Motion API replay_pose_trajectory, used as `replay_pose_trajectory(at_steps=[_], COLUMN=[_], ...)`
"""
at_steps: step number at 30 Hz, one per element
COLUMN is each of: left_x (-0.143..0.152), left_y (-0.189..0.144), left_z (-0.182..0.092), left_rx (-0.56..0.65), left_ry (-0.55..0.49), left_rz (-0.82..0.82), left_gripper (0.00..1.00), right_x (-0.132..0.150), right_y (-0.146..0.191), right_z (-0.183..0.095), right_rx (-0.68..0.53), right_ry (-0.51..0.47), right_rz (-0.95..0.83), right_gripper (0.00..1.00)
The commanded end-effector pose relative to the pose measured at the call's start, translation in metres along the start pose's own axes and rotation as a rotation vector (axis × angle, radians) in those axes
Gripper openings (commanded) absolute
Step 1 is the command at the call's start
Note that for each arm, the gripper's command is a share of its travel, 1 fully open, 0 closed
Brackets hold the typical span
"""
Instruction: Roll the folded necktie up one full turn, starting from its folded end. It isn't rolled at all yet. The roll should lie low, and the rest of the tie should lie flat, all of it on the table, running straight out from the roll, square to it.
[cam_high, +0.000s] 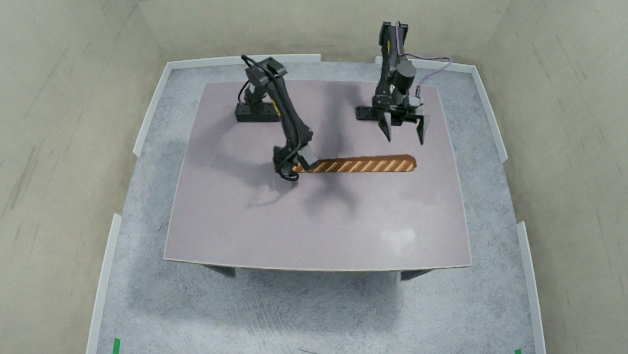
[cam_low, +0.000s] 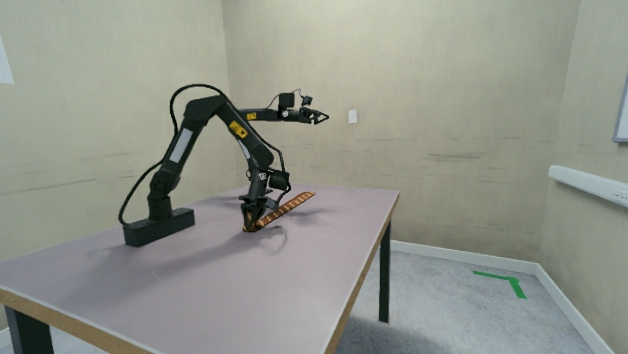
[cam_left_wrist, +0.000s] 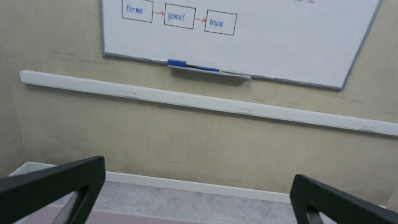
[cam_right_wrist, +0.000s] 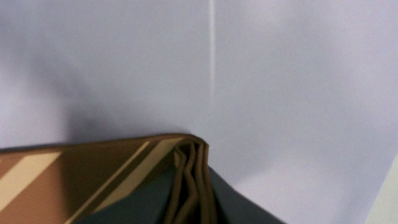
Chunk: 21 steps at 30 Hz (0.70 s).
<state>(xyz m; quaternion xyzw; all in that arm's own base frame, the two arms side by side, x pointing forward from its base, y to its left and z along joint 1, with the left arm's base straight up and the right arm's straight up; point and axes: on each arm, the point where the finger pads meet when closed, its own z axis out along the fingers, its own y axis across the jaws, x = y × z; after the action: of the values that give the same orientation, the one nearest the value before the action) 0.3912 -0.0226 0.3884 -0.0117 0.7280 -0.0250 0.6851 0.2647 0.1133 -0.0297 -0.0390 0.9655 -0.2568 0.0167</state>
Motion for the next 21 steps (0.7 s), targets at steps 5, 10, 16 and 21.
replay_pose_trajectory(at_steps=[5,10,16,21], left_x=[-0.0298,-0.0298,-0.0298,-0.0298], left_y=[0.0012,0.0012,0.0012,0.0012], left_z=[-0.0002,-0.0002,-0.0002,-0.0002], left_rx=[0.002,0.002,0.002,0.002], left_ry=[-0.080,-0.080,-0.080,-0.080], left_rz=[-0.011,-0.011,-0.011,-0.011], left_gripper=[1.00,1.00,1.00,1.00], right_x=[-0.0031,-0.0031,-0.0031,-0.0031], right_y=[-0.0050,-0.0049,-0.0049,-0.0049], right_z=[-0.0056,-0.0056,-0.0056,-0.0056], right_rx=[0.106,0.116,0.116,0.116], right_ry=[-0.010,-0.010,-0.010,-0.010], right_rz=[0.024,0.024,0.024,0.024], right_gripper=[0.13,0.13,0.13,0.13])
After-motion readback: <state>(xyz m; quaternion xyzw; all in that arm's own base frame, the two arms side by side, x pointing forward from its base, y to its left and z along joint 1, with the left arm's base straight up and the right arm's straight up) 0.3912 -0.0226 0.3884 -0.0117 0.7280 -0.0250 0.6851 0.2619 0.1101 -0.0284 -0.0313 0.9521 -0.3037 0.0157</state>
